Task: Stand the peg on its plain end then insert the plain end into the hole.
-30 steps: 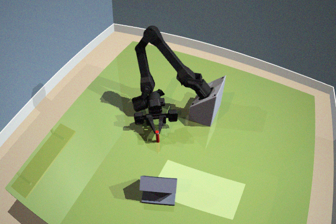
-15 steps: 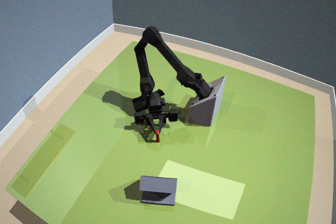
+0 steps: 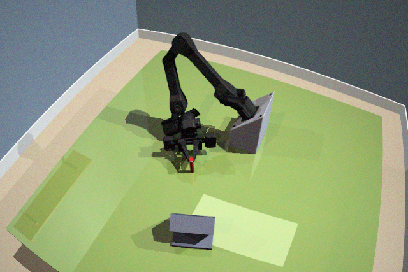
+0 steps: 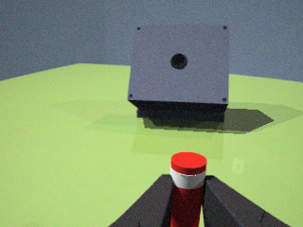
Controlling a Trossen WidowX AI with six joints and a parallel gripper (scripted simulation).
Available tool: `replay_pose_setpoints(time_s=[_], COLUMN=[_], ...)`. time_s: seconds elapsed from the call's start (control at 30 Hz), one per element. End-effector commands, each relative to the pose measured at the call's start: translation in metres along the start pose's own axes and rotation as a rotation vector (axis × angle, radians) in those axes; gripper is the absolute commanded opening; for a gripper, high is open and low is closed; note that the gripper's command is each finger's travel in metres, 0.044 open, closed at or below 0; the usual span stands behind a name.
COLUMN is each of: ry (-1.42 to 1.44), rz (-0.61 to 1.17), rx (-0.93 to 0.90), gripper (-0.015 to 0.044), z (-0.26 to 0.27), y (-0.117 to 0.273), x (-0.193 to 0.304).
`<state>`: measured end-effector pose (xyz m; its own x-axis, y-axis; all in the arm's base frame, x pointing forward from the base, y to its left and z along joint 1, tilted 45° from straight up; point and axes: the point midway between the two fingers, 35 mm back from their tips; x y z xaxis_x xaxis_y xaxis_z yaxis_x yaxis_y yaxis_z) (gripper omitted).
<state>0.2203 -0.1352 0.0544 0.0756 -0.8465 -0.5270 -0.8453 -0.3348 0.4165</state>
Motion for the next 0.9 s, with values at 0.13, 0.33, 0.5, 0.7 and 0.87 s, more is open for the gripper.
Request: replay_pose_setpoints(time_s=[0.13, 0.33, 0.5, 0.7, 0.87], ry=[0.0, -0.001, -0.001, -0.001, -0.001], rz=[-0.004, -0.006, -0.006, -0.006, -0.006], rx=[0.001, 0.003, 0.003, 0.003, 0.003], gripper=[0.005, 0.013, 0.013, 0.013, 0.013], z=[0.0012, 0.0005, 0.0005, 0.0005, 0.0005], y=[0.0014, 0.0007, 0.0007, 0.0007, 0.0007], x=[0.0013, 0.0002, 0.0002, 0.0002, 0.0002])
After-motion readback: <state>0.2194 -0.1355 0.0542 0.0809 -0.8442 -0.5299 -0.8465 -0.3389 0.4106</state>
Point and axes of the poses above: the point midway between the two fingers, 35 mm back from their tips, its own y axis back along the fingers, its own z axis across the jaws, x = y × z, and after that the axes turned 14 degrees about y, right-handed
